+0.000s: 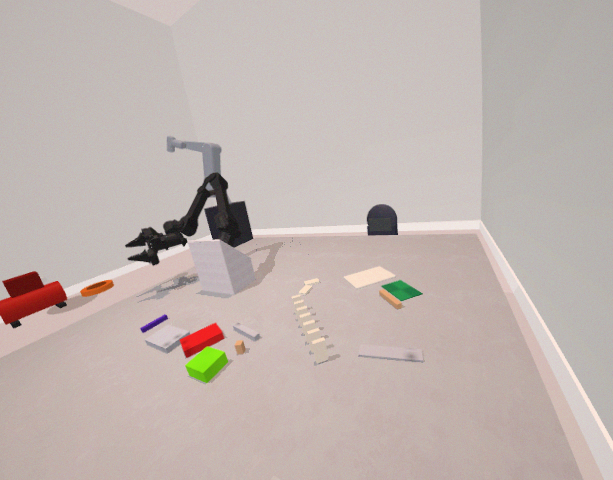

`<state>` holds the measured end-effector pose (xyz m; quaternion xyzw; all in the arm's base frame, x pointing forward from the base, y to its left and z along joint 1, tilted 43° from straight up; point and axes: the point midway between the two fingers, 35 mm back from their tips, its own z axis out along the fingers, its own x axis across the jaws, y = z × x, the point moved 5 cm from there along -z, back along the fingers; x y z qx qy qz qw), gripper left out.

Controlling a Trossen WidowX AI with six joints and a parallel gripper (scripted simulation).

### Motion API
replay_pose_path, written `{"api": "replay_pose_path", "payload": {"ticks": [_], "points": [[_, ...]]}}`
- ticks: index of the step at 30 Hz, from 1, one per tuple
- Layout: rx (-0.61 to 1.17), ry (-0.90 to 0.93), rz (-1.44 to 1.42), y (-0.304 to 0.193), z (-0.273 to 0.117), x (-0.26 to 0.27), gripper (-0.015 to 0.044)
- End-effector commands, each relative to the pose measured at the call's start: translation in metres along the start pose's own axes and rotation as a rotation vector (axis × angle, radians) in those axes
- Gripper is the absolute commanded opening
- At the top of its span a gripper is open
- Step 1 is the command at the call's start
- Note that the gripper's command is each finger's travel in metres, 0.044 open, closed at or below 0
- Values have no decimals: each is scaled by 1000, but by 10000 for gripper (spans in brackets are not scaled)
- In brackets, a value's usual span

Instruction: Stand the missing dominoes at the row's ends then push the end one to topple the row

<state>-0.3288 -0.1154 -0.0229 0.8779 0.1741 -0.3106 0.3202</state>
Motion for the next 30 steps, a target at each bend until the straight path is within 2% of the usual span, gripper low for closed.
{"api": "replay_pose_path", "payload": {"ticks": [1, 4, 9, 16, 24, 30], "points": [[-2, 3, 1, 1, 1, 0, 426], [-37, 47, 14, 19, 11, 5, 440], [-135, 206, 54, 81, 40, 26, 440], [-230, 412, 107, 158, 55, 66, 440], [-247, 706, 171, 247, 49, 131, 440], [-205, 876, 208, 289, 33, 173, 440]]}}
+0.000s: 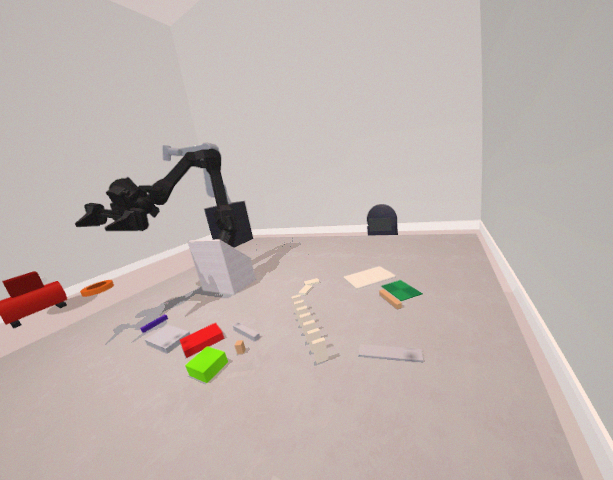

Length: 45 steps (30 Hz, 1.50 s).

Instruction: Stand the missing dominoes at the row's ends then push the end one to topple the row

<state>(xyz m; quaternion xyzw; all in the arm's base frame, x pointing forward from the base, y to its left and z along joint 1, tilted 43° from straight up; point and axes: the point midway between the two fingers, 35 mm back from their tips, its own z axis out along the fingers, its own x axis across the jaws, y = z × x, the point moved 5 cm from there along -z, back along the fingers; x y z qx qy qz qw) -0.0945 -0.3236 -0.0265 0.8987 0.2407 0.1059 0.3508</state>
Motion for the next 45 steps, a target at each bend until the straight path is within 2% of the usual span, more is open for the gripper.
{"api": "replay_pose_path", "payload": {"ticks": [1, 10, 19, 26, 34, 37, 45], "points": [[33, 109, 70, 22, 20, 32, 440], [293, 430, 308, 68, 63, 169, 440], [721, 540, 476, 66, 57, 317, 440], [1080, 435, 540, 35, 20, 419, 440], [1399, 110, 537, -26, -46, 507, 440], [1456, -13, 524, -46, -67, 524, 440], [1459, -22, 523, -54, -73, 530, 440]]}}
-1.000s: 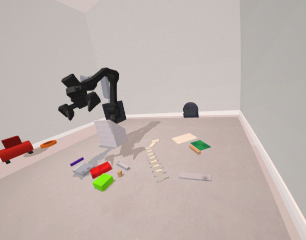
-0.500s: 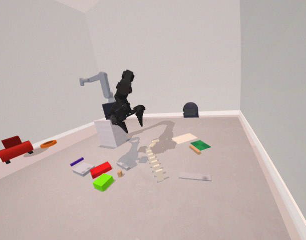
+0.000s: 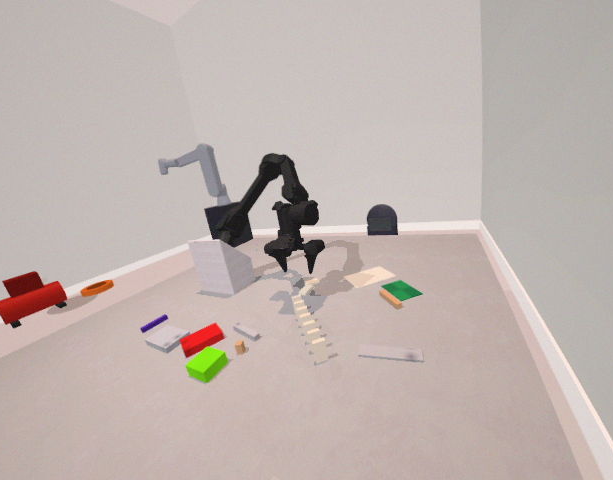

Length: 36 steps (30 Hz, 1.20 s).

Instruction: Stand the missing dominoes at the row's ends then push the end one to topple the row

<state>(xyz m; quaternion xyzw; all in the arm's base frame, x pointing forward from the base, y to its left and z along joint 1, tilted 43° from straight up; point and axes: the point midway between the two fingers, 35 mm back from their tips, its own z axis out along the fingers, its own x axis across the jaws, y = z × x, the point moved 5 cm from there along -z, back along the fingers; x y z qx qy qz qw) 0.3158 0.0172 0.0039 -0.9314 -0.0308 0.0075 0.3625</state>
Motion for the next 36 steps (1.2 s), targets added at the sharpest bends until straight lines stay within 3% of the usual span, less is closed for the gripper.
{"api": "replay_pose_path", "payload": {"ticks": [1, 7, 23, 36], "points": [[3, 1, 10, -2, 12, 1, 440], [6, 0, 10, -3, 62, 0, 440], [8, 0, 10, -6, 79, -1, 440], [8, 0, 10, -6, 79, -1, 107]]}}
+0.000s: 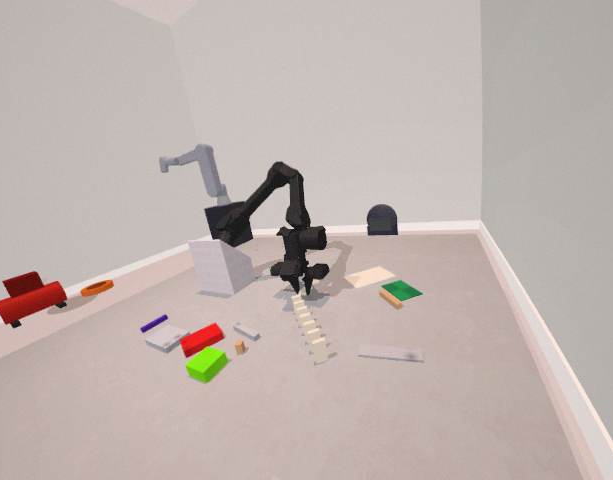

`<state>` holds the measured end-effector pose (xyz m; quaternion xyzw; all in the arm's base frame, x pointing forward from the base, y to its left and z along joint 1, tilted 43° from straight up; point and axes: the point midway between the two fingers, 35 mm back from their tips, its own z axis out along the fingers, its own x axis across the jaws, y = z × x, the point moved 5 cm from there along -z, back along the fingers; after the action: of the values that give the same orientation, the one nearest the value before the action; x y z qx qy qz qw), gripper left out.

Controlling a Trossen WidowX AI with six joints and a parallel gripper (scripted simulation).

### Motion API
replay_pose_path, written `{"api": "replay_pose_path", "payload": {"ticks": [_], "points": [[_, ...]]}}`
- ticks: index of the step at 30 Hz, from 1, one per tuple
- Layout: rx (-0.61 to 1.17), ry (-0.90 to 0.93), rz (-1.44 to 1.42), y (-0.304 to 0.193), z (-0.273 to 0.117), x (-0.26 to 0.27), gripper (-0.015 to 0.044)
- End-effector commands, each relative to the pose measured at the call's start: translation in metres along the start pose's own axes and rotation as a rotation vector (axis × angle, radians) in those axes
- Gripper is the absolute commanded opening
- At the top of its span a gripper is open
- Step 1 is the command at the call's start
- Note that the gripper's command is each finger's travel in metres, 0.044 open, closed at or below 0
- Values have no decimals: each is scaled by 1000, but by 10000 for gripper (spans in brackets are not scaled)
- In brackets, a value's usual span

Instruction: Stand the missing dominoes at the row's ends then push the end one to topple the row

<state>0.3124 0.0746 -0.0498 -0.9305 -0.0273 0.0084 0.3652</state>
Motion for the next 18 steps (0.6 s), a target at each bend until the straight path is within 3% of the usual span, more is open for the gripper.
{"api": "replay_pose_path", "payload": {"ticks": [1, 10, 18], "points": [[2, -1, 3, 0, 0, 0, 107], [2, -1, 3, 0, -2, 0, 107], [-4, -1, 3, -2, -121, -4, 107]]}}
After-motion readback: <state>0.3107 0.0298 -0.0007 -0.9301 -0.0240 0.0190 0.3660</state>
